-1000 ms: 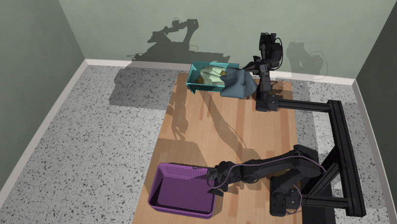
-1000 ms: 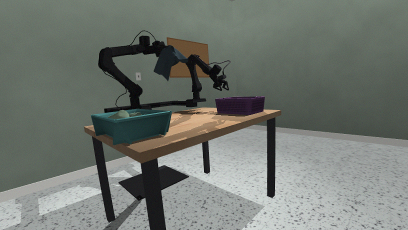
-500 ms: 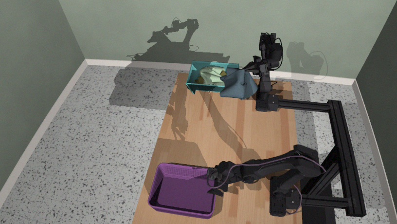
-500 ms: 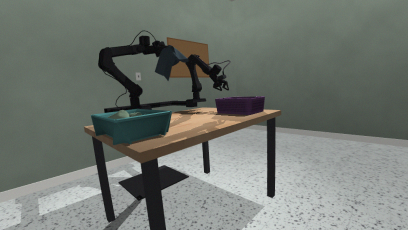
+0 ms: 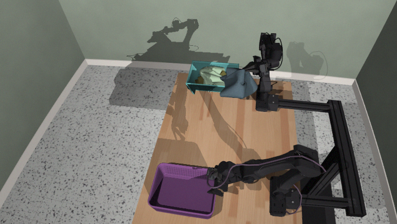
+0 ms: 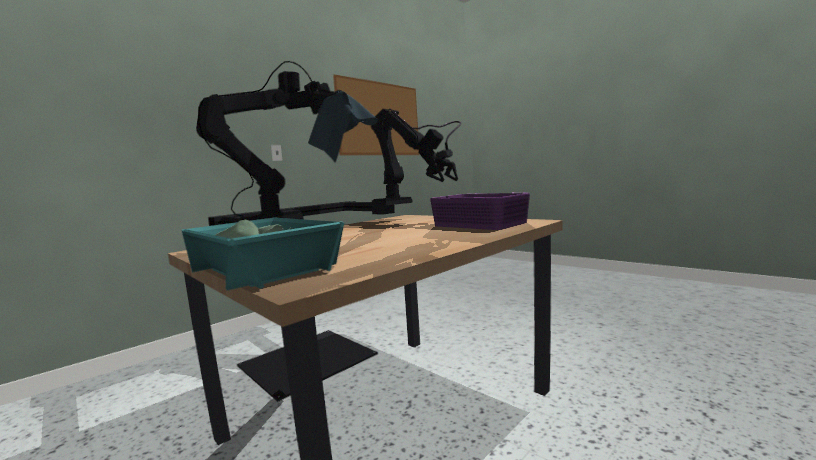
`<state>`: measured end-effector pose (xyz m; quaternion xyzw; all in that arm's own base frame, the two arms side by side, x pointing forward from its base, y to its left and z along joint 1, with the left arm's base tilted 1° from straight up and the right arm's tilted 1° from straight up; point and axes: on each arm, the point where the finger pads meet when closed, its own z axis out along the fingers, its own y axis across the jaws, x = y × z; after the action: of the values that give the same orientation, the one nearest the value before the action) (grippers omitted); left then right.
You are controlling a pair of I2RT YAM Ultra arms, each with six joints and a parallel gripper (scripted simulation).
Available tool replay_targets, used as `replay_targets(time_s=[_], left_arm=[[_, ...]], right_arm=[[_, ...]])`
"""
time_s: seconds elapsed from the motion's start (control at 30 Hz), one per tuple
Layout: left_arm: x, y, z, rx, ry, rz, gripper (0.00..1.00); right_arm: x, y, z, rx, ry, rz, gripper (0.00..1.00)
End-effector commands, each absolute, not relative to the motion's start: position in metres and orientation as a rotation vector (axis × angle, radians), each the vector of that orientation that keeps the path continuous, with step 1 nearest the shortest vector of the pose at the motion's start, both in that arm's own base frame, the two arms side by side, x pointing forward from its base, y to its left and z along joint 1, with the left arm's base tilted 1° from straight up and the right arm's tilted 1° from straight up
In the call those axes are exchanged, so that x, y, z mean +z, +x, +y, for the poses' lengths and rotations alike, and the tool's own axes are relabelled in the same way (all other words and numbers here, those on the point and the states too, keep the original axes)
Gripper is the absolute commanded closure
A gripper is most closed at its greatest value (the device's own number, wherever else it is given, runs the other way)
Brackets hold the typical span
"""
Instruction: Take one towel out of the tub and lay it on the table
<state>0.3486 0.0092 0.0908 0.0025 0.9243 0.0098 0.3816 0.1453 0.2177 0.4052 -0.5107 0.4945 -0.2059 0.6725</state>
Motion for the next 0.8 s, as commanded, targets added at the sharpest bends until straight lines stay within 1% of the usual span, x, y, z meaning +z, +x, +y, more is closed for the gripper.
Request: replay_targets(time_s=[0.0,0.67,0.77], left_arm=[[0.096,0.351,0.008,0.023,0.009,2.343,0.00],[0.096,0.351,0.008,0.023,0.009,2.343,0.00],[0.096,0.351,0.008,0.023,0.009,2.343,0.00]], right_arm=[[0.428,0.147,0.208,-0.416,-1.076,1.131,0.99],[0.428,0.147,0.208,-0.416,-1.076,1.131,0.99],[0.414,0.146,0.215,-0.440,-1.125,1.150,0.99]])
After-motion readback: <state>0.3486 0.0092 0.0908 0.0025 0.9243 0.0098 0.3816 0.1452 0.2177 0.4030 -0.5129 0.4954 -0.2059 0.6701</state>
